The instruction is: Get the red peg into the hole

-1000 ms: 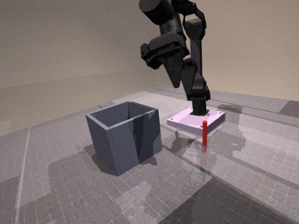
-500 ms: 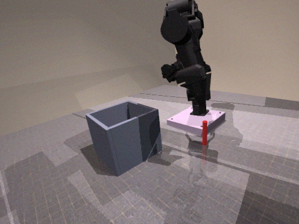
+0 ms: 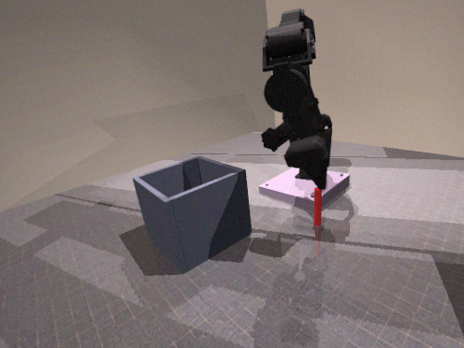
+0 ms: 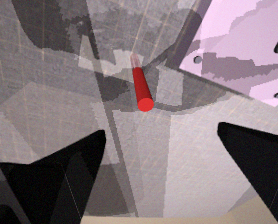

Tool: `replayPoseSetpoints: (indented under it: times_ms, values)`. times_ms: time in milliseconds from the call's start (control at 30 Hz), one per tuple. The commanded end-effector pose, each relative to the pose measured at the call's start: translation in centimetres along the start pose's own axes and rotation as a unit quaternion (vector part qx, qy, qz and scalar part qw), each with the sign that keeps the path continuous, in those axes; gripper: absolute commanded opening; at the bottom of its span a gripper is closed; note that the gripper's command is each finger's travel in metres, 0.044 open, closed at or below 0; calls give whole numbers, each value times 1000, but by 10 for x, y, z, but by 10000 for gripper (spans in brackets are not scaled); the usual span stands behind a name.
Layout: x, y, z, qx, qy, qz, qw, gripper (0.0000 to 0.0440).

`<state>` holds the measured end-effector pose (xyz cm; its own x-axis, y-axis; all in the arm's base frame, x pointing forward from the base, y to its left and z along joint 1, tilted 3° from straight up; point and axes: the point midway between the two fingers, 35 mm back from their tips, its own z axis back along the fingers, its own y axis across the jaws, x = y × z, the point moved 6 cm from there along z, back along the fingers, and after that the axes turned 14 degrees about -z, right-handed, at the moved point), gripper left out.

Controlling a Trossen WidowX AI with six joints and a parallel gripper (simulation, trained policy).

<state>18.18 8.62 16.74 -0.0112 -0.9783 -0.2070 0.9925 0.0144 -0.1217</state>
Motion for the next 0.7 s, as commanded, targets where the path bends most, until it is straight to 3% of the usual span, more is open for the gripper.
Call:
replayPoseSetpoints:
  times_ms: [0,367,467,667]
  values:
    - [4,-1,-12,-10,-5,-10,1000,440]
    - [15,1,-43,-16,-16,-29,999,416]
    - [16,3,-50,-14,-14,-29,999,365]
    - [16,8,-60,-16,-11,-22,1000,220]
